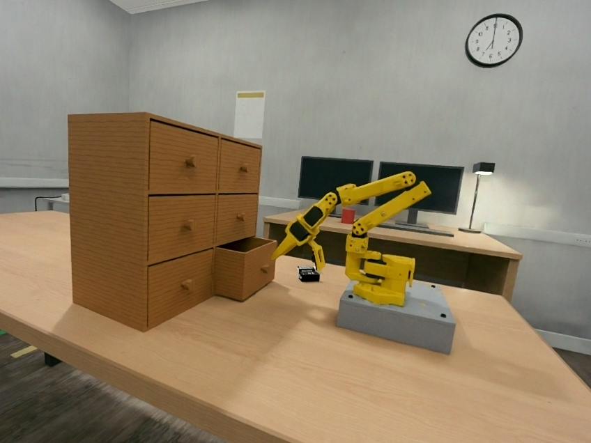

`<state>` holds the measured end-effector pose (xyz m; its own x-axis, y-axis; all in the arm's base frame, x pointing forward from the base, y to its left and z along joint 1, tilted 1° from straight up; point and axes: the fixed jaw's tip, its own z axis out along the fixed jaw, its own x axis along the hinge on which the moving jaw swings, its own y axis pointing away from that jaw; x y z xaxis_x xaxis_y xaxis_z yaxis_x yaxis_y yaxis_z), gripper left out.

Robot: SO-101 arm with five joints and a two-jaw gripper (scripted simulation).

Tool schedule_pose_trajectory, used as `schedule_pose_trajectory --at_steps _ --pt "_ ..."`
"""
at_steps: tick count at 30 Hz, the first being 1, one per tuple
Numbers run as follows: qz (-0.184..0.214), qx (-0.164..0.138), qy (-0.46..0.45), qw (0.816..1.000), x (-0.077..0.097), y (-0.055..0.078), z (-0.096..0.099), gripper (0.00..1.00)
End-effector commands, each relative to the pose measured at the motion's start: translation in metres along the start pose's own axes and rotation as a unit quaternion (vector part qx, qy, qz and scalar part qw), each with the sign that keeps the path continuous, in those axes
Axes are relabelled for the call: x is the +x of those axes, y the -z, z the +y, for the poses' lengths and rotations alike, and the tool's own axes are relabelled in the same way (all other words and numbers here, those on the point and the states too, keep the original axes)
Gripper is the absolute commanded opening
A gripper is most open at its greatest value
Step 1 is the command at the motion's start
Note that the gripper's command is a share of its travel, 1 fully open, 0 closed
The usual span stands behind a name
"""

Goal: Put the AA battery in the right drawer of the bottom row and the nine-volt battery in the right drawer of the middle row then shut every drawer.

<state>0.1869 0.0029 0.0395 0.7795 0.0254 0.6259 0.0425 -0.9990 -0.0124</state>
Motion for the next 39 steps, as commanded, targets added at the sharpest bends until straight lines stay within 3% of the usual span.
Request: schedule_pose_trajectory --at_steps 1,17,29,39 --pt "-0.001 -0.004 0.001 1.000 0.000 0.009 0.002 0.21" --pt "-0.002 -0.014 0.015 1.000 -0.002 0.042 0.007 0.21" --pt "-0.002 -0.014 0.015 1.000 -0.002 0.042 0.007 0.21" --pt "-0.002 -0.013 0.015 1.000 0.002 0.012 0.007 0.21"
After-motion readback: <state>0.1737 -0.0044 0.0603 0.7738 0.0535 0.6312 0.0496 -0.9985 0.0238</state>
